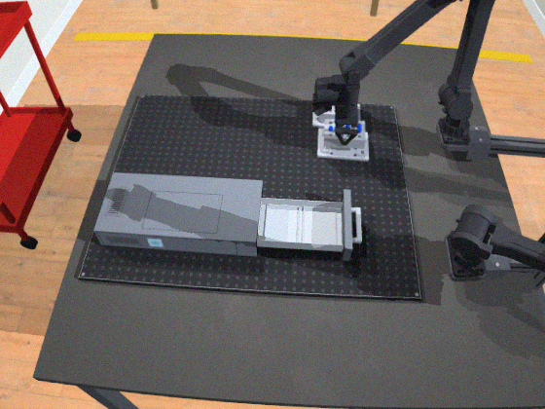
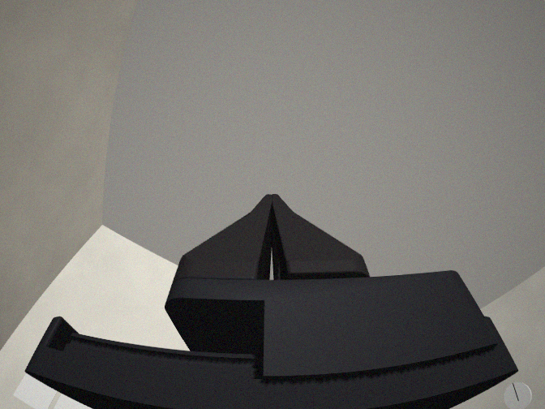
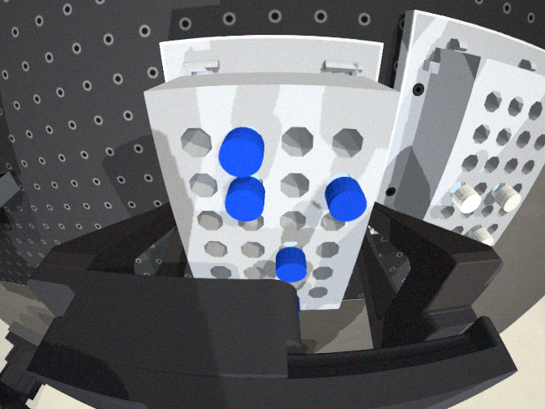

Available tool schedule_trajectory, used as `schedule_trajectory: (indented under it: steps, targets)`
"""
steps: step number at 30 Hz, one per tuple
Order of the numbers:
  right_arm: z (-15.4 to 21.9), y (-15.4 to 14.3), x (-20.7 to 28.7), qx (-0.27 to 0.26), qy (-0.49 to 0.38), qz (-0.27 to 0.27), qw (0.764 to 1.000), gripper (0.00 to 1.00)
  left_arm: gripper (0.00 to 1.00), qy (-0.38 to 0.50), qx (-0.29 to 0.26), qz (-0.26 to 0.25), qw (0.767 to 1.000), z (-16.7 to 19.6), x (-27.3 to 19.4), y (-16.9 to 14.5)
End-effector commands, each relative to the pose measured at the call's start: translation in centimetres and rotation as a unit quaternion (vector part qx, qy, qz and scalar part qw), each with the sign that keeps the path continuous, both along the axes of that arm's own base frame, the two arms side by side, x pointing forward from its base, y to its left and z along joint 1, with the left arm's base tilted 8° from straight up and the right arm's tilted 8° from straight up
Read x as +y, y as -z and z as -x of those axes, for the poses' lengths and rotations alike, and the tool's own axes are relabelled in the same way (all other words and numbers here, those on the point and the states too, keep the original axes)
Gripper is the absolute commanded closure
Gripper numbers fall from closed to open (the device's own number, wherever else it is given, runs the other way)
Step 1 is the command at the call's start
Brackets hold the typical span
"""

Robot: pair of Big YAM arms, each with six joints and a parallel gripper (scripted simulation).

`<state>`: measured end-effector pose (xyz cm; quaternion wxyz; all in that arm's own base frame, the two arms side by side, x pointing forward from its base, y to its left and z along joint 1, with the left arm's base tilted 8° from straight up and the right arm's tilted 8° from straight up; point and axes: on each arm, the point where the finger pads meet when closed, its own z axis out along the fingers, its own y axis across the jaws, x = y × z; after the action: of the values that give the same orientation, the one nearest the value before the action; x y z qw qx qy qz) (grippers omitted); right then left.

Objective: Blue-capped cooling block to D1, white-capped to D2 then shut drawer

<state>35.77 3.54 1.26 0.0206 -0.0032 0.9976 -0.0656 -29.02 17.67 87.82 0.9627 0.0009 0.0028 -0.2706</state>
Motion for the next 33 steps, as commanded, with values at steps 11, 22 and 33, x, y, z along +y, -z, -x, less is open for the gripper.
schedule_trajectory:
  steps: [11,22,33]
  targets:
    - [-4.56,-3.33,0.65,-0.061,0.008,-0.011,0.998,1.0,1.0,-0.004,0.014,-0.009,1.0,-1.81,-1.38,-0.79]
    - [-4.43,-3.34,0.67,-0.064,0.007,-0.012,0.998,1.0,1.0,-0.004,0.014,-0.009,1.0,-1.81,-1.38,-0.79]
    - [-4.21,-3.2,0.58,-0.064,0.007,-0.012,0.998,1.0,1.0,-0.004,0.014,-0.009,1.0,-1.81,-1.38,-0.79]
